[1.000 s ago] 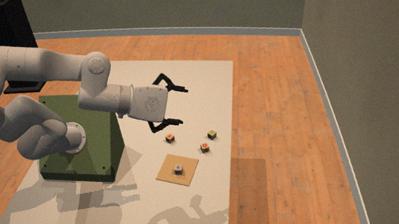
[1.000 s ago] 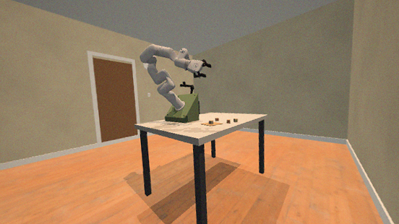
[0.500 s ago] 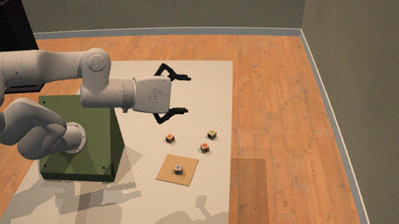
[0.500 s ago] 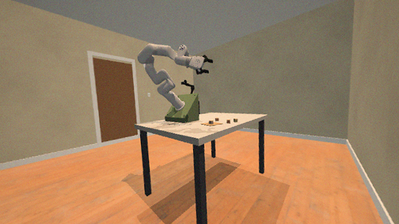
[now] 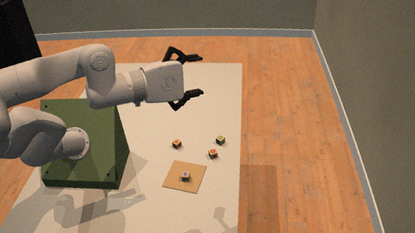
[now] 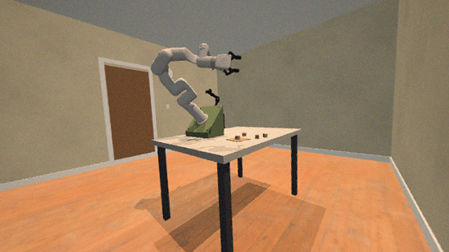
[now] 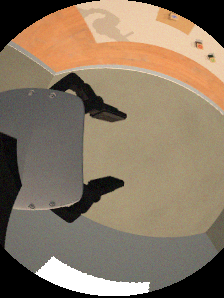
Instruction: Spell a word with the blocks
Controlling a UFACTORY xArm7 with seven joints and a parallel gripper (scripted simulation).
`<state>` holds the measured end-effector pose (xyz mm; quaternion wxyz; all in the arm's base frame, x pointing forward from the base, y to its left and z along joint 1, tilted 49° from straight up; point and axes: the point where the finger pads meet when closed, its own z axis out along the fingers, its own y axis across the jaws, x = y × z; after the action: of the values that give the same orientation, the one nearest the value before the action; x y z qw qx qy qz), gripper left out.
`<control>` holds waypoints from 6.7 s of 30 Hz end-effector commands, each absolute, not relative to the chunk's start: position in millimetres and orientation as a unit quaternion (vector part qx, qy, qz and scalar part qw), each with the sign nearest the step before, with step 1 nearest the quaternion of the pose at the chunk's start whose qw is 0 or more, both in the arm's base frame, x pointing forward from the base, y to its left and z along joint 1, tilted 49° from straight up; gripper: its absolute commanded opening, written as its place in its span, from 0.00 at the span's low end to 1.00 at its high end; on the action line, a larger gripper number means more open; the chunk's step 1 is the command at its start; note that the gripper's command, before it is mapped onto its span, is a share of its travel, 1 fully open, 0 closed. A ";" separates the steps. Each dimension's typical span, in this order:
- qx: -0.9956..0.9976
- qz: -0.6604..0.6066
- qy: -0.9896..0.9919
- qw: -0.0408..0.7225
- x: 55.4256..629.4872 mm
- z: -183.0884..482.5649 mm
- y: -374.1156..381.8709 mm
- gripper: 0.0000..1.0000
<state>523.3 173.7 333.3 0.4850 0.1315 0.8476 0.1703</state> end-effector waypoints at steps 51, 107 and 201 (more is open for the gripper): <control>0.127 0.286 0.841 0.442 540.4 380.3 226.1 1.00; 0.127 0.286 0.841 0.442 540.4 380.3 226.1 1.00; 0.237 0.493 0.836 0.030 663.2 368.6 236.8 1.00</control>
<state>649.5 244.9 409.5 0.0820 0.2120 0.8271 0.5140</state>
